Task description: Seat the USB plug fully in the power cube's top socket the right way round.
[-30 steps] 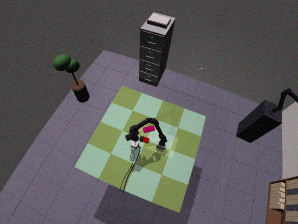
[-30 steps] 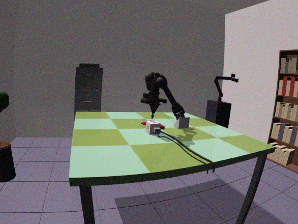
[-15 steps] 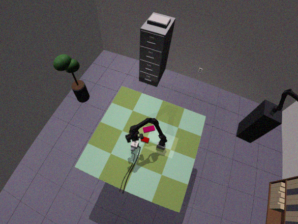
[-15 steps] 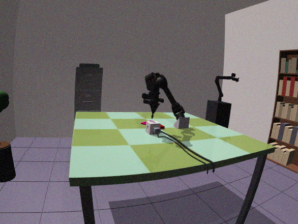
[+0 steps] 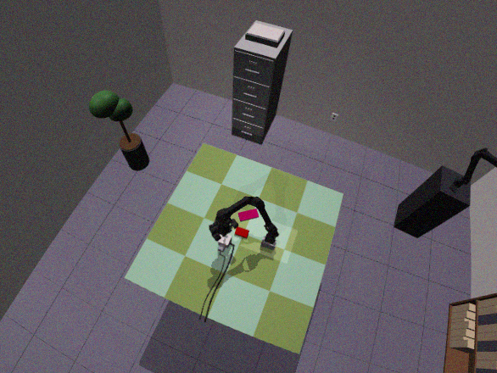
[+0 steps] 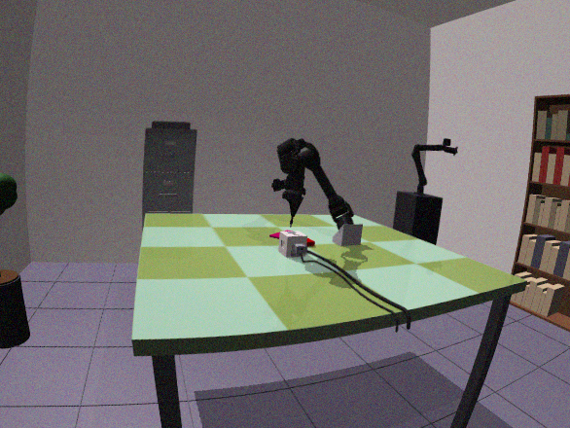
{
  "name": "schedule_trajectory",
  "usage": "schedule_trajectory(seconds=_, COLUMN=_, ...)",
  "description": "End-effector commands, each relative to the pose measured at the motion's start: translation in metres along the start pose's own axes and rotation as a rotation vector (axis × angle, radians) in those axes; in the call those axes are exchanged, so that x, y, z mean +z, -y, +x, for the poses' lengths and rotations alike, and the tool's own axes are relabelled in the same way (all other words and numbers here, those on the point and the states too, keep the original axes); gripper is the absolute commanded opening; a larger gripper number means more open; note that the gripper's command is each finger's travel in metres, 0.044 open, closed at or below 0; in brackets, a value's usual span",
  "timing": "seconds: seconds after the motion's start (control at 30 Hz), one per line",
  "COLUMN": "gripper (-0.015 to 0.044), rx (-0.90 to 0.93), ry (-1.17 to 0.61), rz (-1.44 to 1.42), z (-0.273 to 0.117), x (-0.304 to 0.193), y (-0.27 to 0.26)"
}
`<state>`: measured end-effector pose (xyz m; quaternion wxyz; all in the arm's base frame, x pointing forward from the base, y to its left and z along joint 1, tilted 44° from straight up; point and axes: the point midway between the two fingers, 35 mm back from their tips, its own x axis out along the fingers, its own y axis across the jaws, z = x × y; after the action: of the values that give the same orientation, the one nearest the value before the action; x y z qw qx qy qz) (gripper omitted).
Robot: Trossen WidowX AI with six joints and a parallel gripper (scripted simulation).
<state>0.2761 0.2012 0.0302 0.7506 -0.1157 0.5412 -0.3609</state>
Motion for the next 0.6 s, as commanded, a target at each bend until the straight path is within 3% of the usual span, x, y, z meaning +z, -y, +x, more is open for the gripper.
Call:
schedule_trajectory(seconds=0.0, gripper=0.0, rx=0.001, ry=-0.001, rz=-0.086, z=0.0003, x=0.0, y=-0.0001)
schedule_trajectory(seconds=0.57, gripper=0.0, rx=0.001, ry=0.0, rz=-0.531, z=0.0003, x=0.0, y=-0.0001)
